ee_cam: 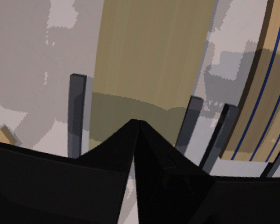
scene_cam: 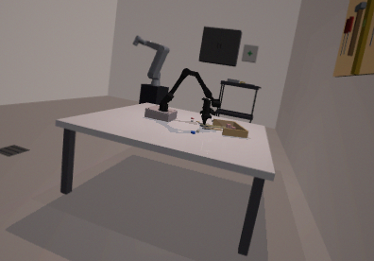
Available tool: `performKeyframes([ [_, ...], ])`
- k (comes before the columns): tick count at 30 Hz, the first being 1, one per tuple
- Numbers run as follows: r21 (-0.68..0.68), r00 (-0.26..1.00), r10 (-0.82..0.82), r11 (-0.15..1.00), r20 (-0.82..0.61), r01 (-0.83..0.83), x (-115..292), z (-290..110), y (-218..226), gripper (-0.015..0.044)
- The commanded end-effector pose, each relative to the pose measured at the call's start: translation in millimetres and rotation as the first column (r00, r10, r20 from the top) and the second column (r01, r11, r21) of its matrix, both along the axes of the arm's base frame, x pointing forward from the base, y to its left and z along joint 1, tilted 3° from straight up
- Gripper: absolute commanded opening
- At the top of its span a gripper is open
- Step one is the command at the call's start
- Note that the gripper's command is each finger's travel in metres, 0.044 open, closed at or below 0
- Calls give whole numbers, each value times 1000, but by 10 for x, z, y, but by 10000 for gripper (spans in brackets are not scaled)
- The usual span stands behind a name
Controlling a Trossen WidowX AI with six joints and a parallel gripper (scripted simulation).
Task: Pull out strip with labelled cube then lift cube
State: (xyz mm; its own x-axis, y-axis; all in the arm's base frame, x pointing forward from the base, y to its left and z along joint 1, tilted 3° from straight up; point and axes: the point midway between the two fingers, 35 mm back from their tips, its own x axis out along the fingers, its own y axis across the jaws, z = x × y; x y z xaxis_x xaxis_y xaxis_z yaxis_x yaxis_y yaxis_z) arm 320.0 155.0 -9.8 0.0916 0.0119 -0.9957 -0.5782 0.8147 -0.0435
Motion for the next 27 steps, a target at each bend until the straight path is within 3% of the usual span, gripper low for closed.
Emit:
performKeyframes([
  [1,-11,1000,1,1000,-19,-1,-96,-50,-74,0],
  [27,-13,1000,1,1000,-22,-1,-424,-80,-303,0],
])
